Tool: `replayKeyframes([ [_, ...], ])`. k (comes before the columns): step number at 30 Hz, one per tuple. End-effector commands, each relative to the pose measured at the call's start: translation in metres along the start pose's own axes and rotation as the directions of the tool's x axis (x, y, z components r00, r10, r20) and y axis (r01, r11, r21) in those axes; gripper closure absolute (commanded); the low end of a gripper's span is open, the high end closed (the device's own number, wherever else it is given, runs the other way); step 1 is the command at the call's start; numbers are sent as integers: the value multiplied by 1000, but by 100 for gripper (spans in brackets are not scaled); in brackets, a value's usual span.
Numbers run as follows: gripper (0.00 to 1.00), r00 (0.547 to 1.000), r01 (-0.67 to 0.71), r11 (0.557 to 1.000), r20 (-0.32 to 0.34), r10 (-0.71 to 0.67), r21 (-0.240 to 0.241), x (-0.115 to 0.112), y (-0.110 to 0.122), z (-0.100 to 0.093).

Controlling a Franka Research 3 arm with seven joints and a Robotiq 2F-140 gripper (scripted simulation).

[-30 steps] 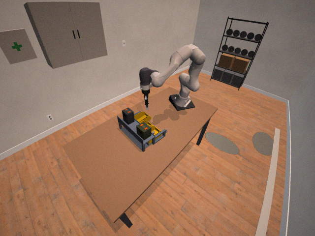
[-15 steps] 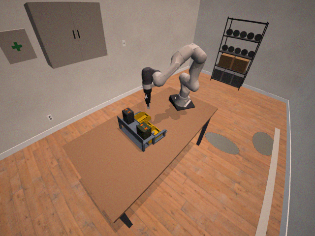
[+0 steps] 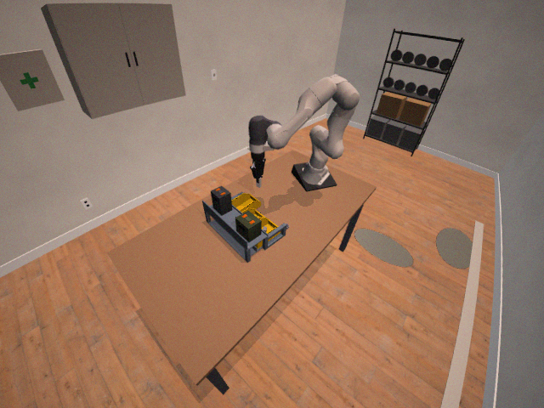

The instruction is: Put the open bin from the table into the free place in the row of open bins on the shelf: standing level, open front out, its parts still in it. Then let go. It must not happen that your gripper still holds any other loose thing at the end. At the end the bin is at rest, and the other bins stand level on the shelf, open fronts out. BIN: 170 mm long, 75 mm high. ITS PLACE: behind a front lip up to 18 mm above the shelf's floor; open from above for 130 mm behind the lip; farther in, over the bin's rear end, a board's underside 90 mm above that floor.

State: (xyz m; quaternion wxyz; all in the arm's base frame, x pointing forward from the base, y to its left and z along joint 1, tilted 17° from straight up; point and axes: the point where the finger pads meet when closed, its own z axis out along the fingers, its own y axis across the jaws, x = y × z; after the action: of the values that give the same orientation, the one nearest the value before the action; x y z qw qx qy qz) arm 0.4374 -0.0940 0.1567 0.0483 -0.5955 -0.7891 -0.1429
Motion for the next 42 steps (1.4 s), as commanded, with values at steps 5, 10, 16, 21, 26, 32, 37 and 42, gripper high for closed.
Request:
replayKeyframes([
  [5,100,968,-251,968,22,251,-16,-2,-10,2],
  [10,100,968,-252,968,22,252,-16,-2,-10,2],
  [16,100,968,-252,968,22,252,-16,-2,-10,2],
  [21,100,968,-252,968,22,252,-16,-2,-10,2],
  [26,100,968,-252,968,22,252,-16,-2,-10,2],
  [32,100,968,-252,968,22,252,-16,-2,-10,2],
  [37,100,968,-252,968,22,252,-16,-2,-10,2],
  [42,100,968,-252,968,22,252,-16,-2,-10,2],
])
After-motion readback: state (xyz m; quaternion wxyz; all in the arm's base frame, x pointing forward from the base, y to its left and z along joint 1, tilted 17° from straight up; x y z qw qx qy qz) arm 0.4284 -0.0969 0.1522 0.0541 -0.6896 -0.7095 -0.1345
